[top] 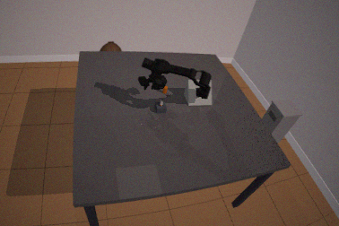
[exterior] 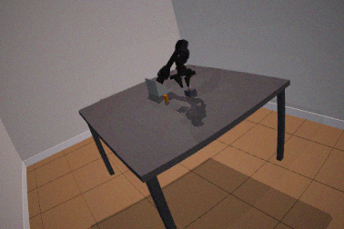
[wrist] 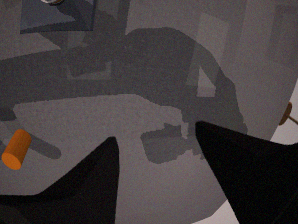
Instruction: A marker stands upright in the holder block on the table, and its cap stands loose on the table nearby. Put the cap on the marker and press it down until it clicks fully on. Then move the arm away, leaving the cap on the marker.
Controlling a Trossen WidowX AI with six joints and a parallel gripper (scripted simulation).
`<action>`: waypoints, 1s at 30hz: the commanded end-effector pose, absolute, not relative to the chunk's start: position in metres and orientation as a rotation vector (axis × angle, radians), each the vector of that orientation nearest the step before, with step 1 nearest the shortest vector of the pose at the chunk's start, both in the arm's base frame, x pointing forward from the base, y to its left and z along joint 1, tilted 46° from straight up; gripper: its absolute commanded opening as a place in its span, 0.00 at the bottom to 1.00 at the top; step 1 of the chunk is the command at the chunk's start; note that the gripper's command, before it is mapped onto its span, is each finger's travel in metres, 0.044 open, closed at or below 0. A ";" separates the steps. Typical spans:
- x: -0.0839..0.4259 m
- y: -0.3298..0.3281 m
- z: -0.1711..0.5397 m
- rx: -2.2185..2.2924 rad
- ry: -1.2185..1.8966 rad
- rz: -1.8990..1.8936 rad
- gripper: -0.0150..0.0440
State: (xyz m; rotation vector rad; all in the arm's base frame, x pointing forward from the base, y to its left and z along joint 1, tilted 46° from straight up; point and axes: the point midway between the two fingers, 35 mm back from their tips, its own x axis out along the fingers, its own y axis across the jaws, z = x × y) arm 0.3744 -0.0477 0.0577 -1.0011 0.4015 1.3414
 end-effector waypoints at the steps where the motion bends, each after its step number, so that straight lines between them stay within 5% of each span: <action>1: 0.330 -0.084 0.030 -0.800 0.594 1.325 0.67; 8: 0.233 -0.121 -0.003 -0.346 0.833 1.312 0.67; 30: 0.235 -0.083 -0.037 -0.332 0.835 1.312 0.67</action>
